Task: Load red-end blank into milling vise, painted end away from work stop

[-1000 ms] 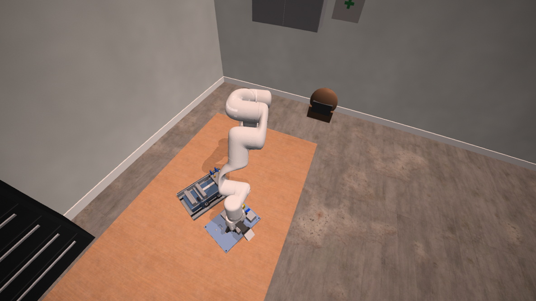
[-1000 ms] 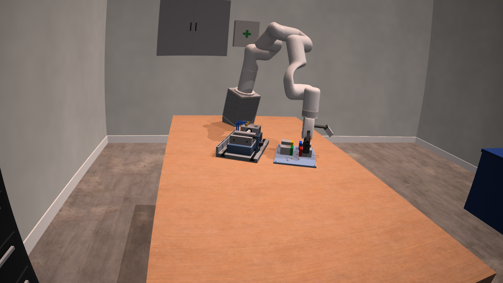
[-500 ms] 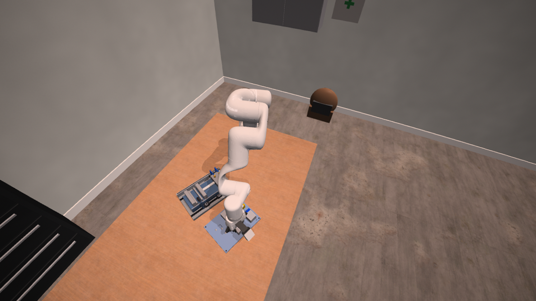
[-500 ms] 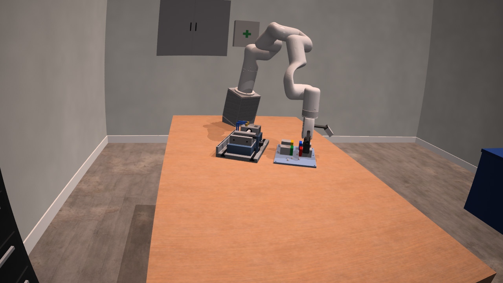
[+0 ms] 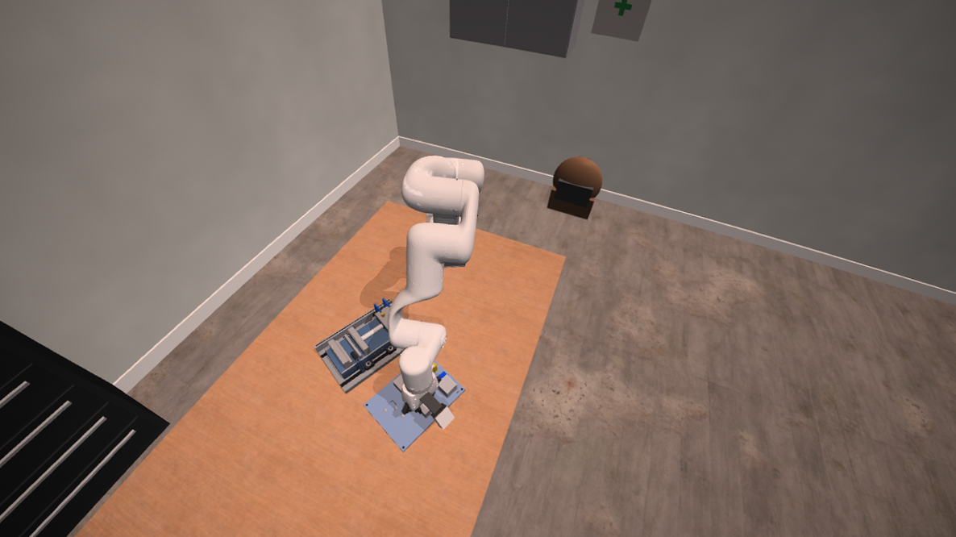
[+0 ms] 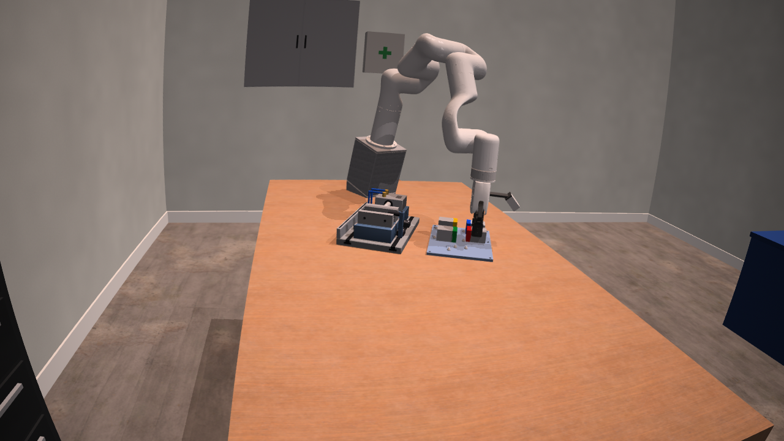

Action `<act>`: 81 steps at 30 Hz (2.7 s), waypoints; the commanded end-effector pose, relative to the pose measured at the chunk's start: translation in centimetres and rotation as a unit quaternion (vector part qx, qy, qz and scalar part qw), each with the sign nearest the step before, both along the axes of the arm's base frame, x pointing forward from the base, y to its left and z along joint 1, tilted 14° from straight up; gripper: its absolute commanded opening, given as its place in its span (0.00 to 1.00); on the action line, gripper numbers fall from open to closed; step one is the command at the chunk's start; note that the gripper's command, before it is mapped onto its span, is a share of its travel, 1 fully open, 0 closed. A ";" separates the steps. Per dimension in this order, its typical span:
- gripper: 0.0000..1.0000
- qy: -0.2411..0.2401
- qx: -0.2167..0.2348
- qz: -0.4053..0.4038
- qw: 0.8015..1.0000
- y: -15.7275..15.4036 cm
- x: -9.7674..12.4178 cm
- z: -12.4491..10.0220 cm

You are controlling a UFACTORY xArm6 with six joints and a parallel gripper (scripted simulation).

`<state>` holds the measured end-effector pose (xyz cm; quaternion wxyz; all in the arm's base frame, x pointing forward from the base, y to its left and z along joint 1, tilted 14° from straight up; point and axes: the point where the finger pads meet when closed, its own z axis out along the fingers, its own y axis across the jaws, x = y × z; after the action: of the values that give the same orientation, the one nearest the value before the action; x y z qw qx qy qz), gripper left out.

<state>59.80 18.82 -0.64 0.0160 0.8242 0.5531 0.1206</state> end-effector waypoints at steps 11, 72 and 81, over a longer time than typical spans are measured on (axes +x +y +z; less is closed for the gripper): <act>0.00 -0.004 0.001 0.000 1.000 -0.2 -0.2 2.6; 0.00 -0.004 0.001 0.000 1.000 -1.4 -2.7 13.0; 0.00 -0.004 0.001 0.000 1.000 -1.3 -2.7 12.8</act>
<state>56.97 17.42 12.09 0.0164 0.8241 0.5530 0.1220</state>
